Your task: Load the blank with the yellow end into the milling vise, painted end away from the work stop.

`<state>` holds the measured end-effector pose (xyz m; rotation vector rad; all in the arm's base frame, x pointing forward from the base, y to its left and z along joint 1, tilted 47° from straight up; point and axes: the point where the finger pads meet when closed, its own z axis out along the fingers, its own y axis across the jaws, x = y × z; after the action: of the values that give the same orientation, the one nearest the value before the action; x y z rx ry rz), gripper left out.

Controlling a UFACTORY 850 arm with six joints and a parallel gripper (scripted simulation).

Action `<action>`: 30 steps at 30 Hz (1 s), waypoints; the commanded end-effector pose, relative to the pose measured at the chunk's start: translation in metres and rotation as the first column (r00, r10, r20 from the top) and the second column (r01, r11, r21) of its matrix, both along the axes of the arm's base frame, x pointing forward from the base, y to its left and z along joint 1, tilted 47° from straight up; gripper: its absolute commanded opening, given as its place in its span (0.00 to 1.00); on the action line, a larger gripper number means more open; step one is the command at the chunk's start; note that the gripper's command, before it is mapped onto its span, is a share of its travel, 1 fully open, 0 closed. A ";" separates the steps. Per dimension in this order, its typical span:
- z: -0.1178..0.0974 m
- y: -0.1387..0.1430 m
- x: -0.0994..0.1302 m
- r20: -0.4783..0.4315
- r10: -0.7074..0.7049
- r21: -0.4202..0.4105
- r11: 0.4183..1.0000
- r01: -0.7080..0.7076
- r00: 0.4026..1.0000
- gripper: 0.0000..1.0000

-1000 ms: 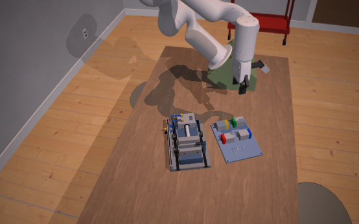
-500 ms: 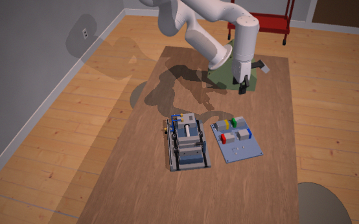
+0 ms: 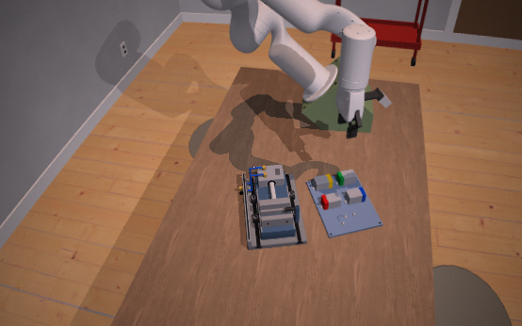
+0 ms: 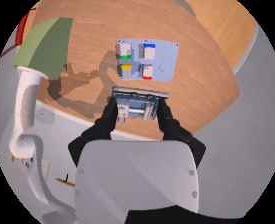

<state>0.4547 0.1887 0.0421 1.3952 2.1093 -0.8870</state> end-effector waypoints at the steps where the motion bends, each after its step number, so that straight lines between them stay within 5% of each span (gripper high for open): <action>1: -0.008 -0.018 -0.002 0.001 0.000 0.001 1.000 0.000 1.000 0.72; 23: -0.040 -0.083 -0.011 0.002 0.000 0.001 1.000 0.000 1.000 0.72; 30: -0.040 -0.083 -0.011 0.002 0.000 0.001 1.000 0.000 1.000 0.72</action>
<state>0.4432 0.1076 0.0029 1.3966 2.1087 -0.8888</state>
